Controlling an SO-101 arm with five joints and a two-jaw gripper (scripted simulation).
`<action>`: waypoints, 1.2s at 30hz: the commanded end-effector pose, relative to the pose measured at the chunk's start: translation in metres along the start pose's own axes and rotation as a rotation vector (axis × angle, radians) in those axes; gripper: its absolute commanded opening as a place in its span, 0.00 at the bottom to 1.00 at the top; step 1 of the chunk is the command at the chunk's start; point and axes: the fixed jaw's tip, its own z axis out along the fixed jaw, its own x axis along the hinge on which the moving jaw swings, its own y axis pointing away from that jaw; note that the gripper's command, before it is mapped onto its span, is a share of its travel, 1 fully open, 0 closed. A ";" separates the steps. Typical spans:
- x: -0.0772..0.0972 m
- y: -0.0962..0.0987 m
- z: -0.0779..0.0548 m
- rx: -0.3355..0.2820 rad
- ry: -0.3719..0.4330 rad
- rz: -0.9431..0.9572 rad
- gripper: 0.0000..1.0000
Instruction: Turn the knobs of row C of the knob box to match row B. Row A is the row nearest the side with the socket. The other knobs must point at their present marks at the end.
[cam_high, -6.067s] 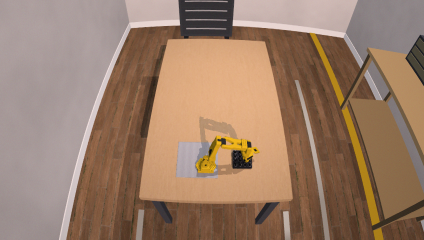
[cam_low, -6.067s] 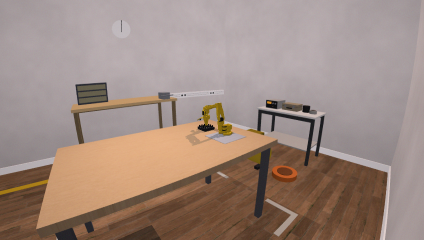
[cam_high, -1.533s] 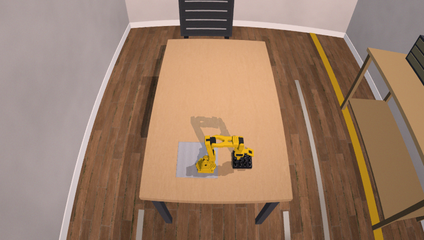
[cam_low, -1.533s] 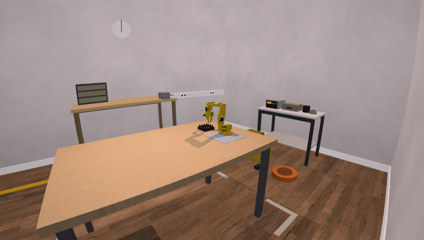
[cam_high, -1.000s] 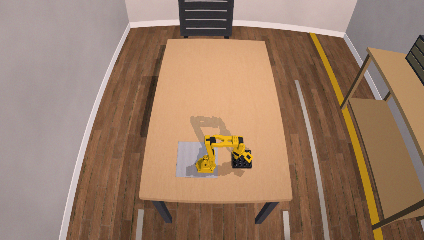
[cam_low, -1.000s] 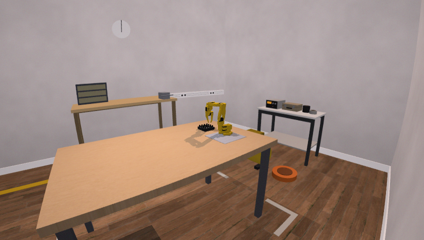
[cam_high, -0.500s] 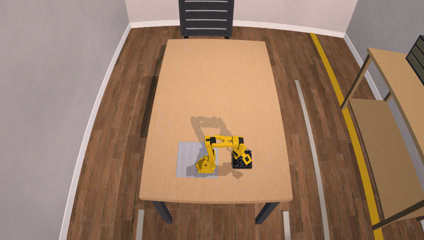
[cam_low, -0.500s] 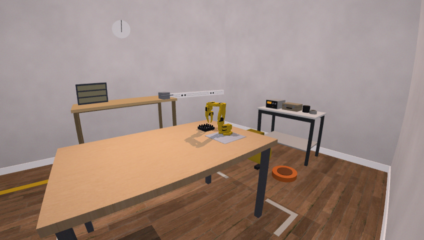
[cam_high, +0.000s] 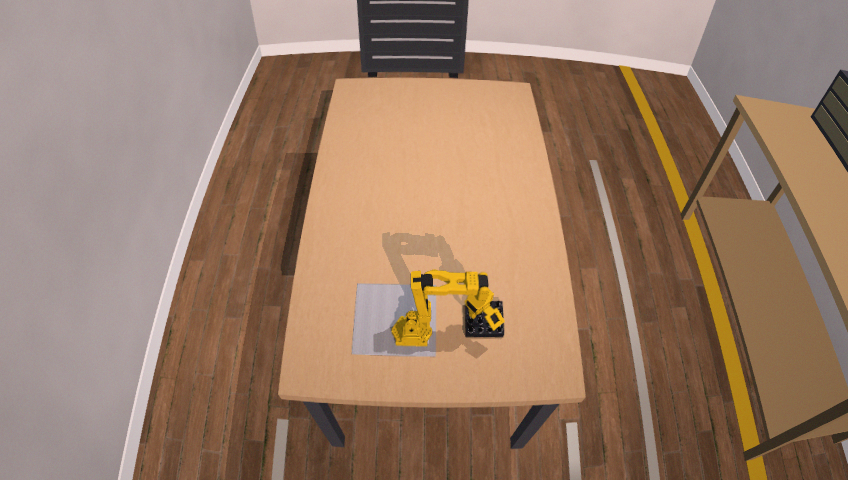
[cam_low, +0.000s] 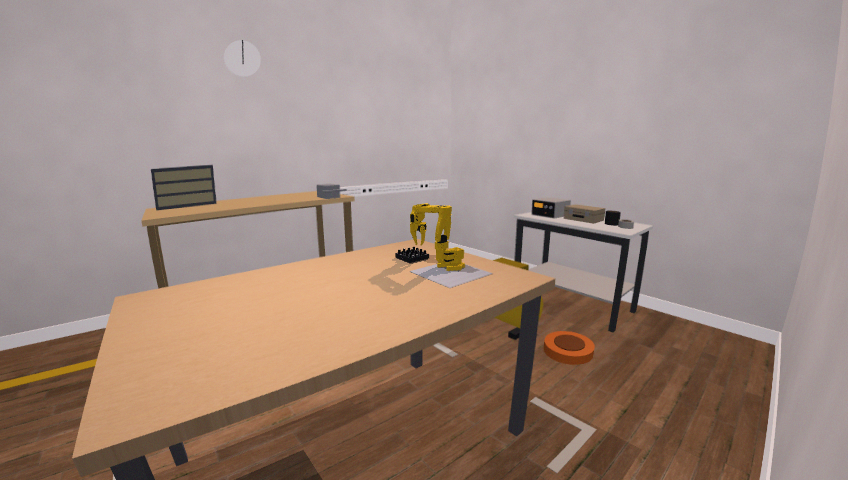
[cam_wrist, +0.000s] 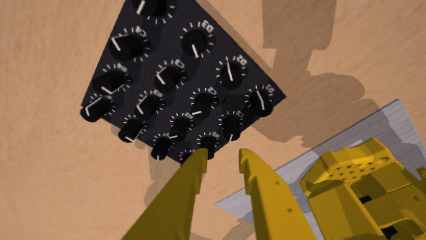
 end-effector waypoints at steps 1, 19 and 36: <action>-0.005 0.008 -0.002 -0.006 -0.003 0.001 0.10; -0.025 0.034 0.000 -0.006 -0.003 0.001 0.10; -0.025 0.035 0.000 -0.006 -0.003 0.001 0.10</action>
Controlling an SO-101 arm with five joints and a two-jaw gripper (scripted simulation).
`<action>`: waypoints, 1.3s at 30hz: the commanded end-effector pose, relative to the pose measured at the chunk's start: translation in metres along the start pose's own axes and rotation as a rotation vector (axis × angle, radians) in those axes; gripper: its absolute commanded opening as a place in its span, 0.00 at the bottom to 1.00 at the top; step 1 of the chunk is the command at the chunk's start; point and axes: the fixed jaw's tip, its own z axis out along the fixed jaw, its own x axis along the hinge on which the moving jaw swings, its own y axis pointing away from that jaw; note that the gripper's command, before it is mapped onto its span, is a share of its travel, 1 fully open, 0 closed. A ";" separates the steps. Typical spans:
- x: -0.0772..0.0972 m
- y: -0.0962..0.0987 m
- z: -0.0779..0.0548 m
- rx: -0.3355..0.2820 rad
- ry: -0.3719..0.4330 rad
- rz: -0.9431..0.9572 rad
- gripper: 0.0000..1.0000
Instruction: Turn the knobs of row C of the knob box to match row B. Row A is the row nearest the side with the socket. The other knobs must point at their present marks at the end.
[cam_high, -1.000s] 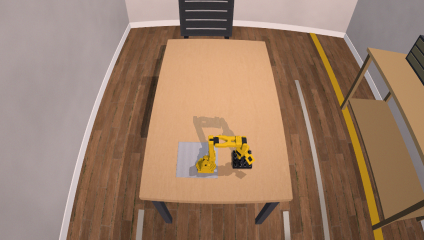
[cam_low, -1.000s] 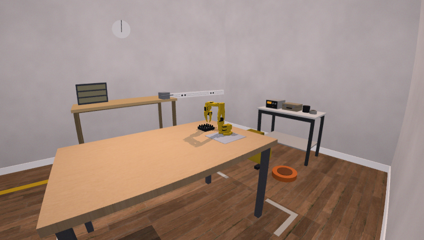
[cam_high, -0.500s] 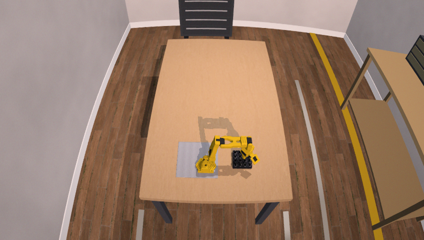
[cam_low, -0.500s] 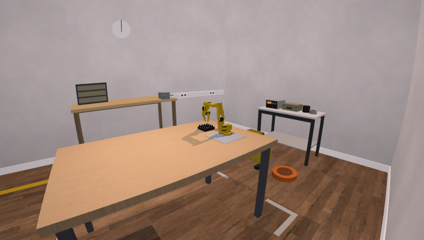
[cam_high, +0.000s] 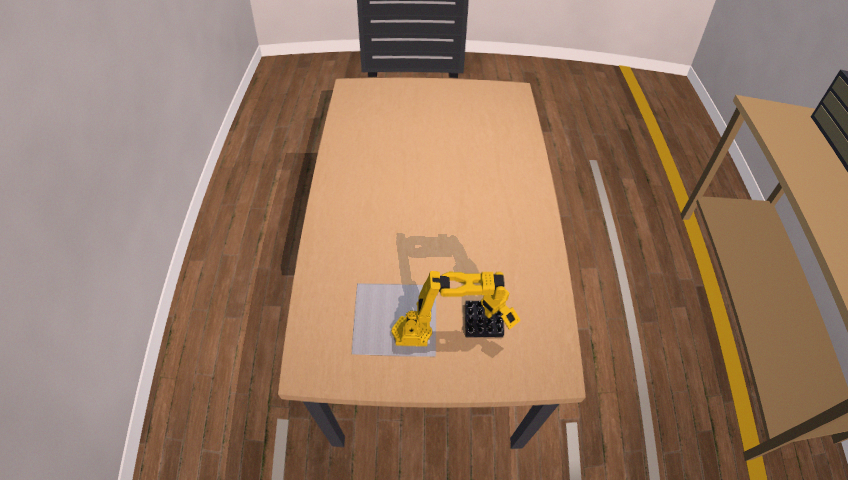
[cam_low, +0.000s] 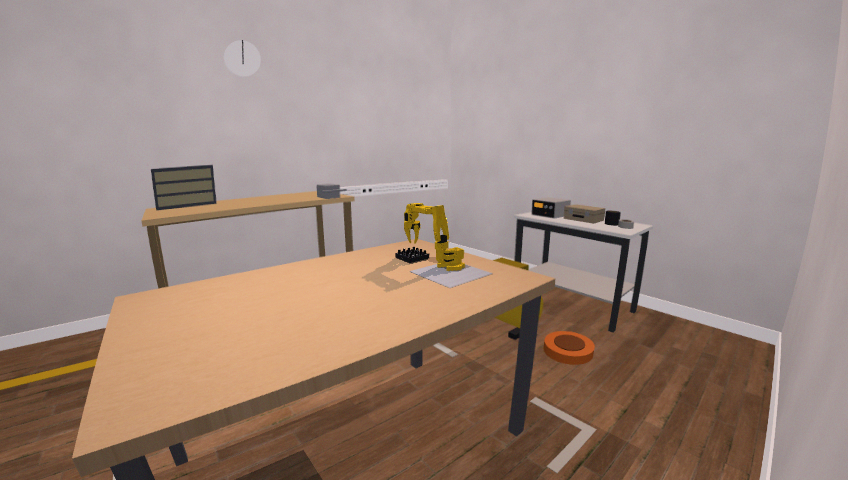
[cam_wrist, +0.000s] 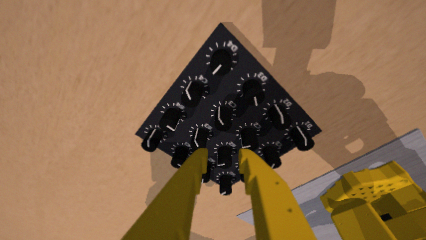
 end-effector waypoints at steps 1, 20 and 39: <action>0.001 0.001 0.001 0.009 0.008 0.000 0.10; 0.001 0.001 0.008 0.009 0.008 0.000 0.10; 0.002 0.001 0.016 0.009 0.008 0.000 0.10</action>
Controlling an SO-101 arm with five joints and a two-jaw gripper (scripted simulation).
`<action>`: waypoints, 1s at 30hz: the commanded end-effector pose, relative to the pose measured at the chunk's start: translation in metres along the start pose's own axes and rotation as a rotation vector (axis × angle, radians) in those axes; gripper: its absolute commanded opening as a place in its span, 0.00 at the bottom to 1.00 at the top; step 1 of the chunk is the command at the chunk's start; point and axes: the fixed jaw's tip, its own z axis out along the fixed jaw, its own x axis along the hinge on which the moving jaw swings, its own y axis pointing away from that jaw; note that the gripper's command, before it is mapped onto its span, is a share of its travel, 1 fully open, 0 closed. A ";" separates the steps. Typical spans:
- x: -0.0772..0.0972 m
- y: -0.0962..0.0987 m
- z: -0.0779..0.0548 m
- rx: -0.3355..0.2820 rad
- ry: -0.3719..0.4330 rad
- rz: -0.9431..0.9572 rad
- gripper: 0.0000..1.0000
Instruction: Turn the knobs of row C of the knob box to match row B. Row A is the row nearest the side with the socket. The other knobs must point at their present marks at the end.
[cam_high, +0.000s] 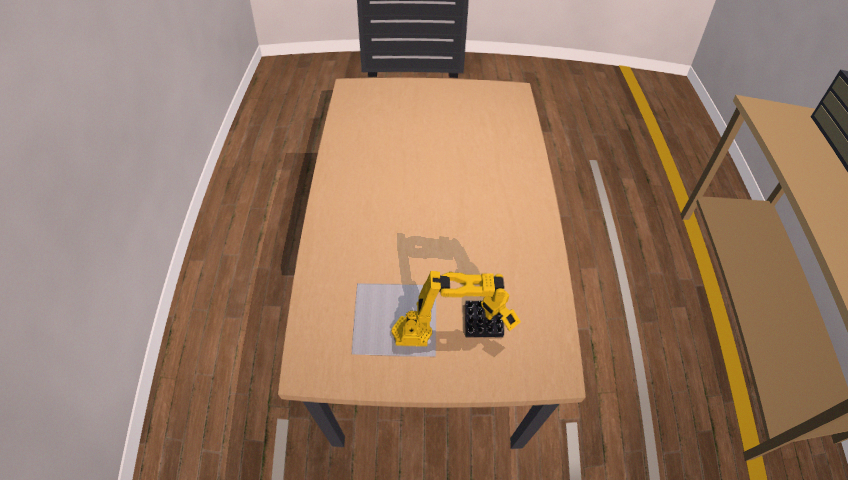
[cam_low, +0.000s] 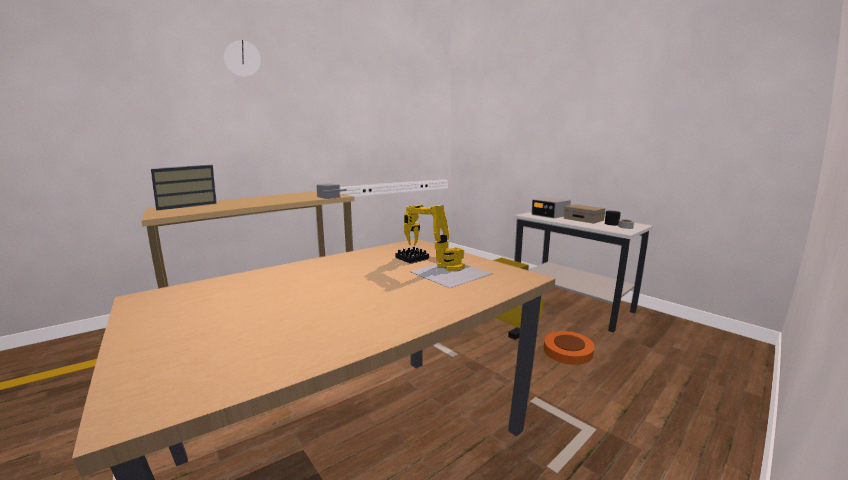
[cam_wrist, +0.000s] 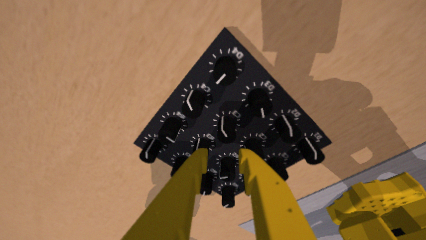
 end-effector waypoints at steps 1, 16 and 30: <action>0.003 -0.001 0.006 0.020 0.017 0.000 0.10; 0.003 -0.001 0.006 0.020 0.017 0.000 0.10; 0.006 -0.003 0.012 0.020 0.017 0.000 0.10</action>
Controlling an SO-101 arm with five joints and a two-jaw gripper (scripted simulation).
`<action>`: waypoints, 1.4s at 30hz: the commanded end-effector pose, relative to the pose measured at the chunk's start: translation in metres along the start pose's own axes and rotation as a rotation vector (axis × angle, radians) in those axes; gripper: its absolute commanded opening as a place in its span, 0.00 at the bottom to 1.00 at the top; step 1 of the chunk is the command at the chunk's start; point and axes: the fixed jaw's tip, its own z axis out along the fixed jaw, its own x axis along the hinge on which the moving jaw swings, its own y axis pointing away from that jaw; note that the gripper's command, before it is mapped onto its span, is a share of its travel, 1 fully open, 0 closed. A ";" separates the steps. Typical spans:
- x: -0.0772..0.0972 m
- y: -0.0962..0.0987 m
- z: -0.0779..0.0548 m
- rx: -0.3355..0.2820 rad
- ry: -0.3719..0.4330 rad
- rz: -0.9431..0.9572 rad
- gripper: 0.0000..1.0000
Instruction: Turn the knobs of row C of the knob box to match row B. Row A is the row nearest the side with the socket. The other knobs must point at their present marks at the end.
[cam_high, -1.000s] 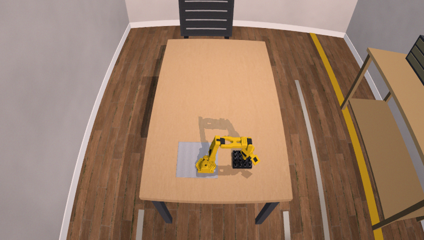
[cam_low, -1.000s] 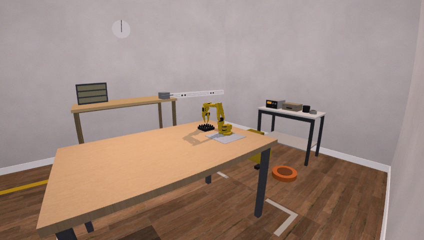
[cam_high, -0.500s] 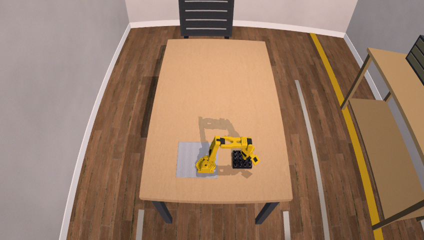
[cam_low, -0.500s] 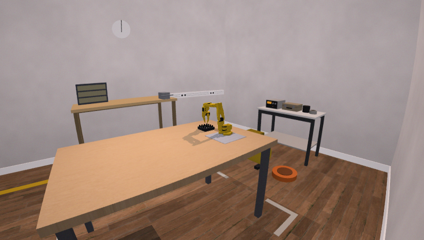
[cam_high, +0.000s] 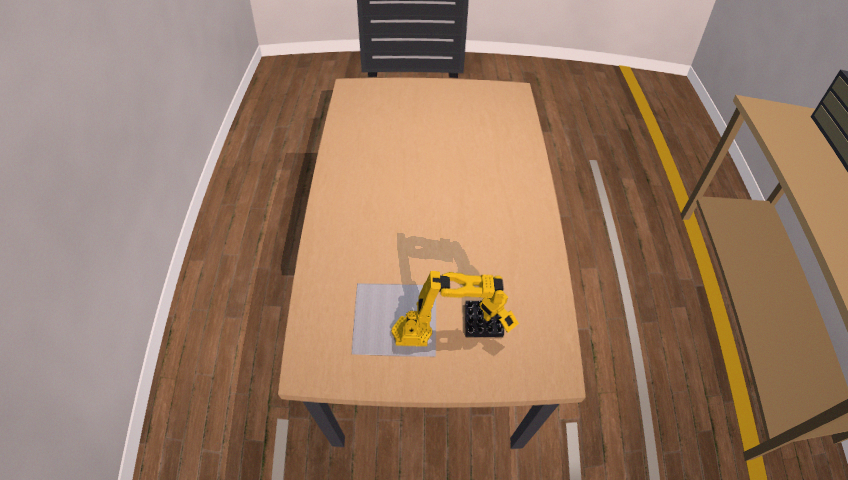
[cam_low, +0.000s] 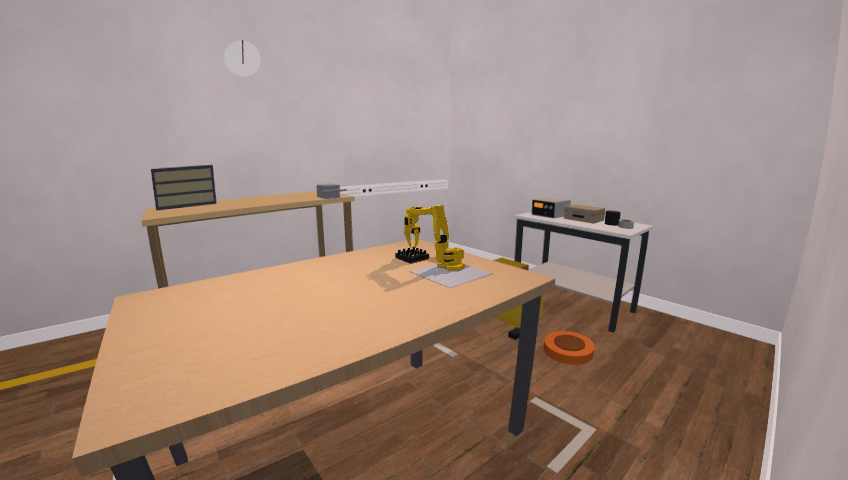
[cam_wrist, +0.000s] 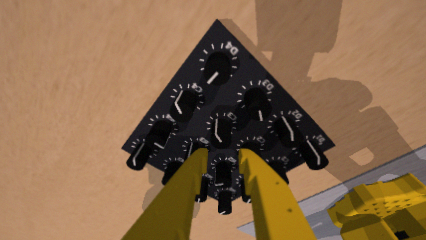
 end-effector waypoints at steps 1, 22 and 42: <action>0.003 0.000 0.003 0.002 0.003 -0.003 0.10; 0.003 0.002 -0.001 0.002 0.003 -0.003 0.10; 0.001 0.004 -0.004 0.002 0.003 -0.003 0.10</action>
